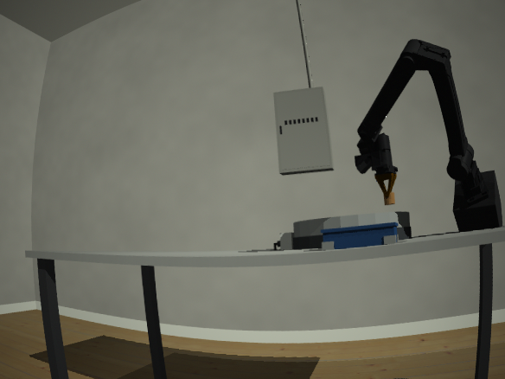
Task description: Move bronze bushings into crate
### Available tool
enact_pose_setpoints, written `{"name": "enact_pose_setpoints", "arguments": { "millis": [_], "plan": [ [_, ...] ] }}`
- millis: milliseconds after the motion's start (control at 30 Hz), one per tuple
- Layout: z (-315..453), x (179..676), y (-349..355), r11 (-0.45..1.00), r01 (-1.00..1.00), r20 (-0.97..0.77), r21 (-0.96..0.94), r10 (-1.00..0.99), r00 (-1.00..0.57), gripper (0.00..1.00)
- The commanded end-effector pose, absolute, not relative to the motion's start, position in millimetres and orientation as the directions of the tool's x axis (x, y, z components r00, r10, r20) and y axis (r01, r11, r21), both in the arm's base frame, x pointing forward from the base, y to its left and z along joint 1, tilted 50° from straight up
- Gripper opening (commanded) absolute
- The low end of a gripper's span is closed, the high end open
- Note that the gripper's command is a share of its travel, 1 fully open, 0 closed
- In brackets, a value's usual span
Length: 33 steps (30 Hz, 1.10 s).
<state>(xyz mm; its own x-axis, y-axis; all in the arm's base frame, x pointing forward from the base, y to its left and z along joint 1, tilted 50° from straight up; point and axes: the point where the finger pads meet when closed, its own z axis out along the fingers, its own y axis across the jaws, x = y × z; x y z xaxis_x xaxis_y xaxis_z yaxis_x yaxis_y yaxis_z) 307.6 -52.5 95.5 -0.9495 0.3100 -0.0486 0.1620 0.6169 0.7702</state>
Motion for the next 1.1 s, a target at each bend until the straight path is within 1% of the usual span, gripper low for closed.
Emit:
{"name": "enact_pose_setpoints", "arguments": {
  "millis": [0, 267, 333, 367, 833, 900, 933, 1067],
  "plan": [
    [113.5, 310.7, -37.0, 0.621, 0.152, -0.052, 0.769, 0.298, -0.953, 0.0],
    [176.8, 324.1, 3.1, 0.633, 0.128, -0.087, 0.764, 0.297, -0.951, 0.0],
    [176.8, 324.1, 3.1, 0.633, 0.128, -0.087, 0.764, 0.297, -0.951, 0.0],
    [186.1, 328.0, 9.7, 0.64, 0.113, -0.109, 0.76, 0.296, -0.949, 0.0],
    [315.7, 330.7, 118.9, 0.622, 0.105, -0.112, 0.776, 0.299, -0.948, 0.0],
    [315.7, 330.7, 118.9, 0.622, 0.105, -0.112, 0.776, 0.299, -0.948, 0.0],
    [311.2, 335.2, 124.3, 0.621, 0.131, -0.08, 0.773, 0.299, -0.951, 0.0],
    [336.9, 334.9, 141.2, 0.619, 0.118, -0.094, 0.777, 0.3, -0.949, 0.0]
  ]
}}
